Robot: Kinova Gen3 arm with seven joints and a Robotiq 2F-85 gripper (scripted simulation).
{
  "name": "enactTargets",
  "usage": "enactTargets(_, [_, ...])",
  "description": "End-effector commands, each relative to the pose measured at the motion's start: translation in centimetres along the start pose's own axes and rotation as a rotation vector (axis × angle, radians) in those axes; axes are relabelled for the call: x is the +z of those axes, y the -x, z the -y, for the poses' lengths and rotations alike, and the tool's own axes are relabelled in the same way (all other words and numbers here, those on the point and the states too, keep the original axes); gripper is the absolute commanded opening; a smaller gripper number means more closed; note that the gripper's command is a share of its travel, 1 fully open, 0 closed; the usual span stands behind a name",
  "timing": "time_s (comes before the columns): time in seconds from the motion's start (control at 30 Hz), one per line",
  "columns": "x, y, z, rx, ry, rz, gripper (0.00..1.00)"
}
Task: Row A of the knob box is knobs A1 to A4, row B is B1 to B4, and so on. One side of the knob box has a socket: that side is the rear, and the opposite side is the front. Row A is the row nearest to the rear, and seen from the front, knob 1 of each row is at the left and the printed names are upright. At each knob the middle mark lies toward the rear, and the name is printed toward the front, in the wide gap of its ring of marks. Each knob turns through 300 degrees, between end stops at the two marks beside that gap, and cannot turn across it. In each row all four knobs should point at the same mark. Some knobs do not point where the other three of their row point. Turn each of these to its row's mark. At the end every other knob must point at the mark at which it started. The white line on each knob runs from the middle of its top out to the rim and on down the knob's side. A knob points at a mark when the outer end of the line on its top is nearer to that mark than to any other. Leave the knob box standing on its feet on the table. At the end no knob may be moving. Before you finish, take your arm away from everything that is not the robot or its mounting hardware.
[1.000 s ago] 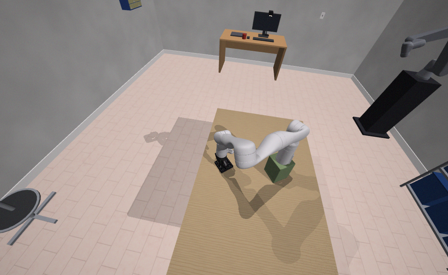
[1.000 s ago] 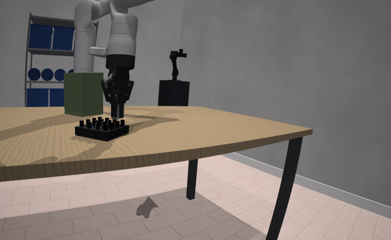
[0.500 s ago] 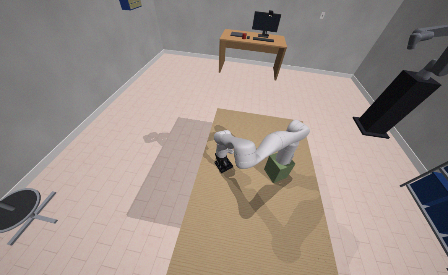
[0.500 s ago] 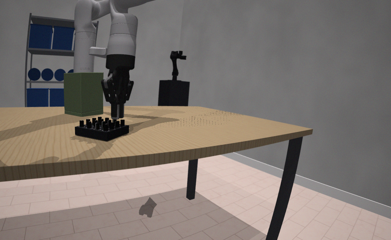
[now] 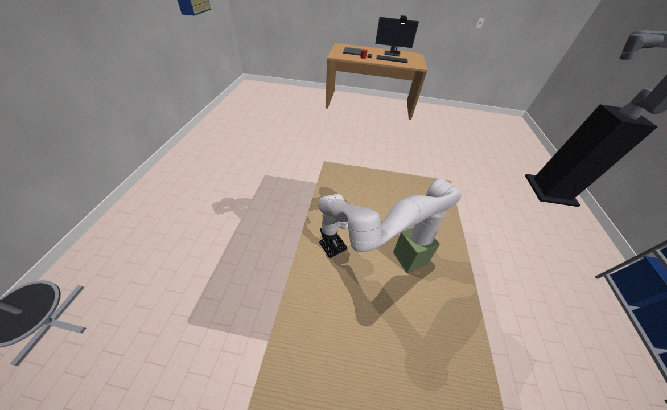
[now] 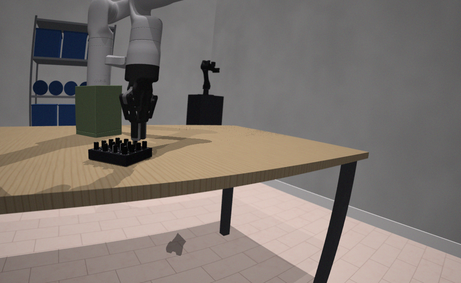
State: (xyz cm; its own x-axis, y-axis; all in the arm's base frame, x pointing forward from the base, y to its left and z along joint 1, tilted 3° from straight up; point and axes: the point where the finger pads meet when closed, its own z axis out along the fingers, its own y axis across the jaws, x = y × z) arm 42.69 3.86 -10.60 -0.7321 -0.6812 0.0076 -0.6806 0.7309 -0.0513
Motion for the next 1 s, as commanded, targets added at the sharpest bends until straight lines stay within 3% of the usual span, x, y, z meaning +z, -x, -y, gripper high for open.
enactTargets(0.0, [0.0,0.1,0.3,-0.007,-0.006,0.003,0.19])
enactTargets(0.97, [1.2,0.1,0.3,-0.005,-0.006,0.003,0.19])
